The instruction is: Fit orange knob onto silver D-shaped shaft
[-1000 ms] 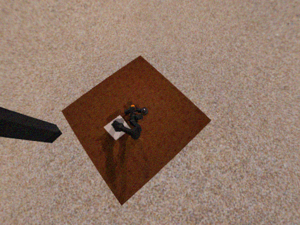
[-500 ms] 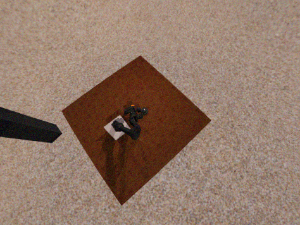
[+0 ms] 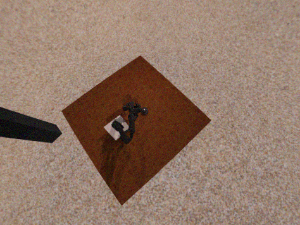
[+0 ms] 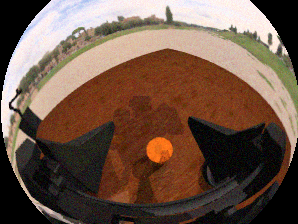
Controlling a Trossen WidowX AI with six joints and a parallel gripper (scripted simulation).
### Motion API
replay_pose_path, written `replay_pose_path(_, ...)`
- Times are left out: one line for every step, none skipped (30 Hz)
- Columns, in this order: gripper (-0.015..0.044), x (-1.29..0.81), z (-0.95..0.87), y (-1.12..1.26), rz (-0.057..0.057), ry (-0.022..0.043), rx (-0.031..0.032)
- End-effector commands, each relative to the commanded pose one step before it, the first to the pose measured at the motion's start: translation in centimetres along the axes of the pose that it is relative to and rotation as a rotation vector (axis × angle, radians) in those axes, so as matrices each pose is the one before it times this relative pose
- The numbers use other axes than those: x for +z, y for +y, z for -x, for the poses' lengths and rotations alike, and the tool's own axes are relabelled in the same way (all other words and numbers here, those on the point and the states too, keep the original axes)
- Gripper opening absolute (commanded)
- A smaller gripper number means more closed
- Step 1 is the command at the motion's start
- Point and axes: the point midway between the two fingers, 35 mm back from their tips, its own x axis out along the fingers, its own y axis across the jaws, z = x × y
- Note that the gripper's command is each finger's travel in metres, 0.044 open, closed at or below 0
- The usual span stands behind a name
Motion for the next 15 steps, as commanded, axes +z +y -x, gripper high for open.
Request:
replay_pose_path(0.0440,0.388,-0.922,0.141,-0.0703,0.17540,0.05519)
replay_pose_path(0.0440,0.099,-0.178,0.093,-0.0187,0.06521,0.01070)
replay_pose_path(0.0440,0.095,-0.113,0.099,-0.0152,0.06633,0.00623)
replay_pose_path(0.0440,0.062,-0.062,0.113,-0.0111,0.06801,0.00302)
replay_pose_path(0.0440,0.012,-0.021,0.124,-0.0064,0.06980,0.00058)
replay_pose_path(0.0440,0.018,0.055,0.104,-0.0038,0.06952,-0.00491)
replay_pose_path(0.0440,0.023,0.132,0.080,-0.0013,0.06865,-0.01043)
replay_pose_path(0.0440,0.027,0.209,0.053,0.0009,0.06736,-0.01591)
replay_pose_path(0.0440,0.031,0.285,0.021,0.0030,0.06566,-0.02133)
replay_pose_path(0.0440,0.034,0.361,-0.014,0.0048,0.06357,-0.02664)
replay_pose_path(0.0440,0.037,0.436,-0.053,0.0065,0.06110,-0.03180)
replay_pose_path(0.0440,0.041,0.509,-0.095,0.0080,0.05829,-0.03677)
replay_pose_path(0.0440,0.046,0.580,-0.140,0.0093,0.05503,-0.04143)
replay_pose_path(0.0440,0.039,0.516,-0.150,0.0083,0.04177,-0.03658)
replay_pose_path(0.0440,0.023,0.330,-0.108,0.0053,0.02394,-0.02329)
